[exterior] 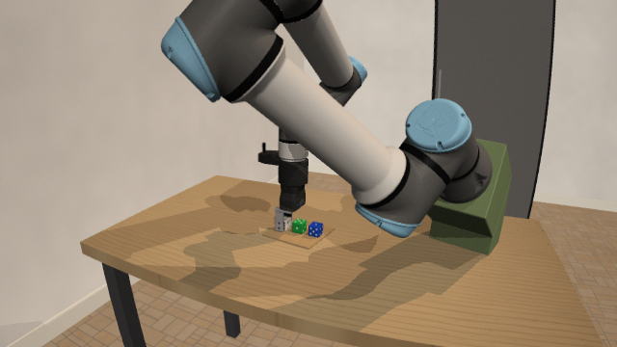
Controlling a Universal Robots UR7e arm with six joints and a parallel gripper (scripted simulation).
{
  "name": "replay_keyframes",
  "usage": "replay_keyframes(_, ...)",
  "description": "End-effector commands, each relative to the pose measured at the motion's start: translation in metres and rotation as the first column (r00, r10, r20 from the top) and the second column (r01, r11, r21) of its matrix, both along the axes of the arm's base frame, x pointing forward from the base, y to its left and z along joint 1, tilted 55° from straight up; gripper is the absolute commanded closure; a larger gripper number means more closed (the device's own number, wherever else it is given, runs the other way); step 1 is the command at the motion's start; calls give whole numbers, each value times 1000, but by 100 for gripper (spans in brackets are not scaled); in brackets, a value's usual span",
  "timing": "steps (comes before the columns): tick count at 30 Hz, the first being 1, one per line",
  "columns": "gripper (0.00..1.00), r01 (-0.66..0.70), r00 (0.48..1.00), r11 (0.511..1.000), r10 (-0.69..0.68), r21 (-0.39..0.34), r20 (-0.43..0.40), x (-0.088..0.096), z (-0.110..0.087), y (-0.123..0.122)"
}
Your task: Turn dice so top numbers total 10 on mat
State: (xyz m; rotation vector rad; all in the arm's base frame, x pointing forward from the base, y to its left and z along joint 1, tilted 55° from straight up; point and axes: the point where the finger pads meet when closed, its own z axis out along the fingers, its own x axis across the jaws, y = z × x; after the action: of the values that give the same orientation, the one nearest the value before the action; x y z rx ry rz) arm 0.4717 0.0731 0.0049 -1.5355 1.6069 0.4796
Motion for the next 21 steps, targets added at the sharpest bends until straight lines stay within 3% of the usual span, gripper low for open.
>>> replay_keyframes(1, 13, 1, 1000, 1000, -1, -1, 1, 0, 1, -2)
replay_keyframes(21, 13, 1, 1000, 1000, -1, 0, 1, -18, 34, -46)
